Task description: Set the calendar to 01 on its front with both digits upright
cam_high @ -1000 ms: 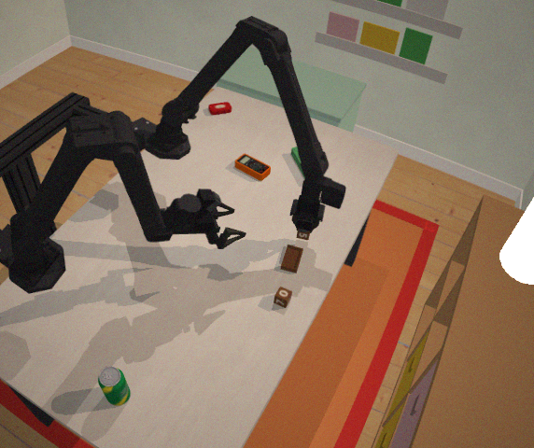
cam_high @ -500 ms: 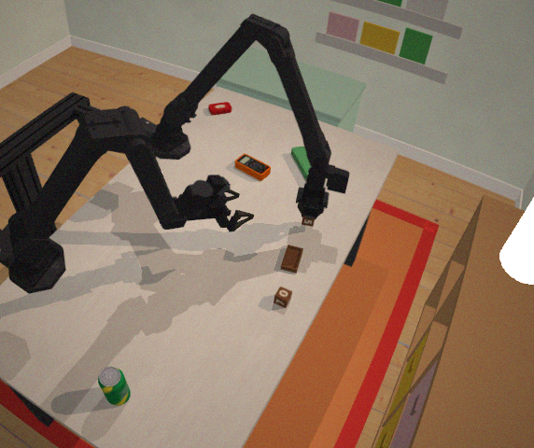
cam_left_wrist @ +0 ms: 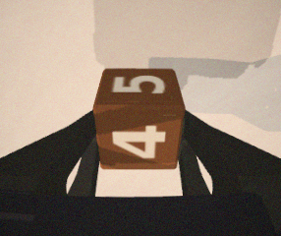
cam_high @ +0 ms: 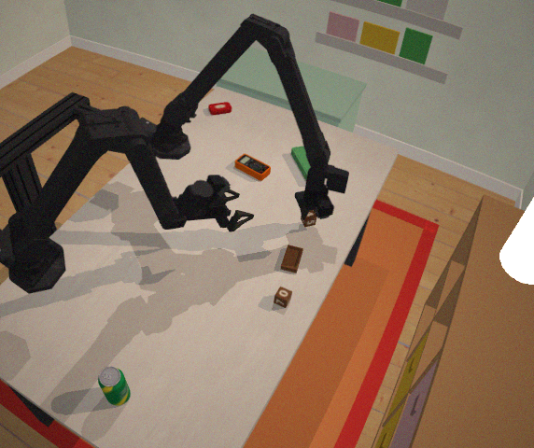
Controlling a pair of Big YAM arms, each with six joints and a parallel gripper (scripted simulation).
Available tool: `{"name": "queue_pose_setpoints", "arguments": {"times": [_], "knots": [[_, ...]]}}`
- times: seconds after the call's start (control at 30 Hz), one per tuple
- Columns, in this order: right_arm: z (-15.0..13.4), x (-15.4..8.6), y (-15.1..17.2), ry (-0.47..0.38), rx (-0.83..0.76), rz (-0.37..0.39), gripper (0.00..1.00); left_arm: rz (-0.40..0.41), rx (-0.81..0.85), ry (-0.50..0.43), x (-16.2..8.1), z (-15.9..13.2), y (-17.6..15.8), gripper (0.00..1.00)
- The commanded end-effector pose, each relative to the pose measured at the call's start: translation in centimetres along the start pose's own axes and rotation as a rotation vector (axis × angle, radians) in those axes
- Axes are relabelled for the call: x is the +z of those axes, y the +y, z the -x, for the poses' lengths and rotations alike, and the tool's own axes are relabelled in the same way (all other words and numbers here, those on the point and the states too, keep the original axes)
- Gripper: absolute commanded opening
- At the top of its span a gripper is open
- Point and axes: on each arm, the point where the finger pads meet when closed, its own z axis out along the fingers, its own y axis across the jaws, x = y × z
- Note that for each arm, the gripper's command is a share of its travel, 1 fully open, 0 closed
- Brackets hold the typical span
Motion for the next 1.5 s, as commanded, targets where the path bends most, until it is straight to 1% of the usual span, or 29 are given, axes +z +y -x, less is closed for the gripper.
{"name": "queue_pose_setpoints", "arguments": {"times": [0.0, 0.07, 0.2, 0.43, 0.47, 0.5, 0.53, 0.57, 0.67, 0.7, 0.77, 0.97, 1.47], "knots": [[1.7, 0.5, -0.6, -0.032, 0.004, -0.011, 1.0, 0.005, -0.224, -0.002, 0.2, 0.3, -0.4, 0.35], [1.7, 0.5, -0.6, -0.032, 0.004, -0.011, 1.0, 0.005, -0.224, -0.002, 0.2, 0.3, -0.4, 0.35], [1.7, 0.5, -0.6, -0.032, 0.004, -0.011, 1.0, 0.012, -0.28, -0.008, 0.0, 0.5, 0.0, 0.35], [1.7, 0.5, -0.6, -0.032, 0.004, -0.011, 1.0, 0.012, -0.254, -0.007, 0.0, 0.5, 0.0, 0.35], [1.7, 0.5, -0.6, -0.032, 0.004, -0.011, 1.0, -0.009, -0.252, 0.012, 1.1, 0.6, -1.6, 0.35], [1.7, 0.5, -0.6, -0.032, 0.004, -0.011, 1.0, 0.004, -0.258, 0.0, 0.2, 0.8, -1.3, 0.35], [1.7, 0.5, -0.6, -0.032, 0.004, -0.011, 1.0, 0.005, -0.259, -0.001, 0.1, 0.9, -1.2, 0.35], [1.7, 0.5, -0.6, -0.032, 0.004, -0.011, 1.0, -0.003, -0.257, 0.004, 1.0, 1.0, -1.3, 0.35], [1.7, 0.5, -0.6, -0.032, 0.004, -0.011, 1.0, -0.003, -0.257, 0.004, 1.0, 1.0, -1.3, 0.35], [1.7, 0.5, -0.6, -0.032, 0.004, -0.011, 1.0, 0.006, -0.261, 0.0, 1.0, 0.8, -0.3, 0.35], [1.7, 0.5, -0.6, -0.032, 0.004, -0.011, 1.0, 0.008, -0.263, -0.002, 1.1, 0.8, -0.1, 0.35], [1.7, 0.5, -0.6, -0.032, 0.004, -0.011, 1.0, 0.008, -0.273, 0.001, 1.4, 0.2, 0.2, 0.35], [1.7, 0.5, -0.6, -0.032, 0.004, -0.011, 1.0, 0.007, -0.272, 0.0, 2.1, 0.1, 0.4, 0.35]]}}
